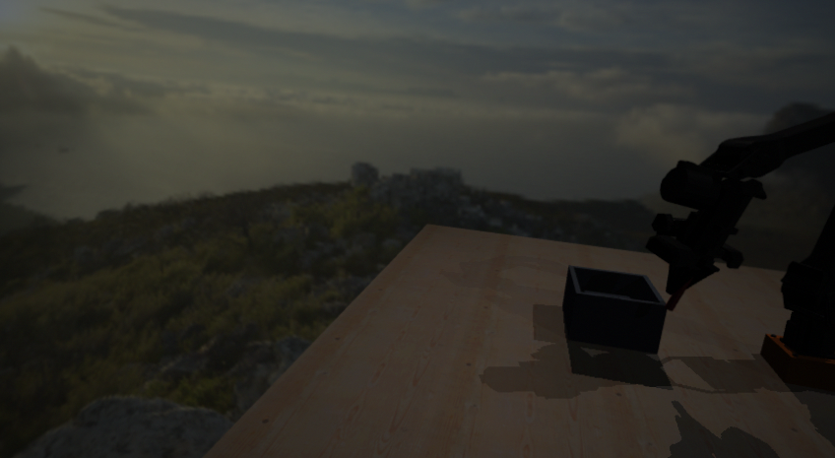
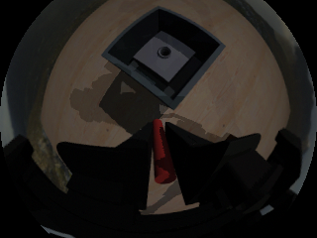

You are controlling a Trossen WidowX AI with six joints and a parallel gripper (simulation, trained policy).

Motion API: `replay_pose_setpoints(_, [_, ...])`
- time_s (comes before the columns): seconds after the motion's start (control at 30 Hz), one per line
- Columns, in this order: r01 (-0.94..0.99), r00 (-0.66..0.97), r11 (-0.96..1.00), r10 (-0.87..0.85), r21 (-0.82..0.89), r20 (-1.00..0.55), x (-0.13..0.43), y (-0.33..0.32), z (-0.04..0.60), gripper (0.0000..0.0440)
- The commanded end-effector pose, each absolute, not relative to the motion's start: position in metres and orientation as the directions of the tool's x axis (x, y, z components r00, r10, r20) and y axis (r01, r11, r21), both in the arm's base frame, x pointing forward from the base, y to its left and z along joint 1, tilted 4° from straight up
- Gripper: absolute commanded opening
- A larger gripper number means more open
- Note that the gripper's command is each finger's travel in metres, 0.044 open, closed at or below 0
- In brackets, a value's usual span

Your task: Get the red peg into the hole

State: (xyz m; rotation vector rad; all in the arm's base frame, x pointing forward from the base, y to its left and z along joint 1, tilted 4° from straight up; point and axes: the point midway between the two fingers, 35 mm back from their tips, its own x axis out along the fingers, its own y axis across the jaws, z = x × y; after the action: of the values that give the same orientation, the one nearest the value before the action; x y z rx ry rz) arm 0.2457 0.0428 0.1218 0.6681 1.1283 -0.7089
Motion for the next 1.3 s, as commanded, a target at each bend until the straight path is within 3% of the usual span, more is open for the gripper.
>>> replay_pose_setpoints(0.0, [0.792,0.267,0.601,-0.181,0.109,-0.946,0.253,0.03,0.128,0.0])
replay_pose_setpoints(1.27, [0.881,0.225,0.457,-0.185,0.119,-0.957,0.317,-0.069,0.094,0.0004])
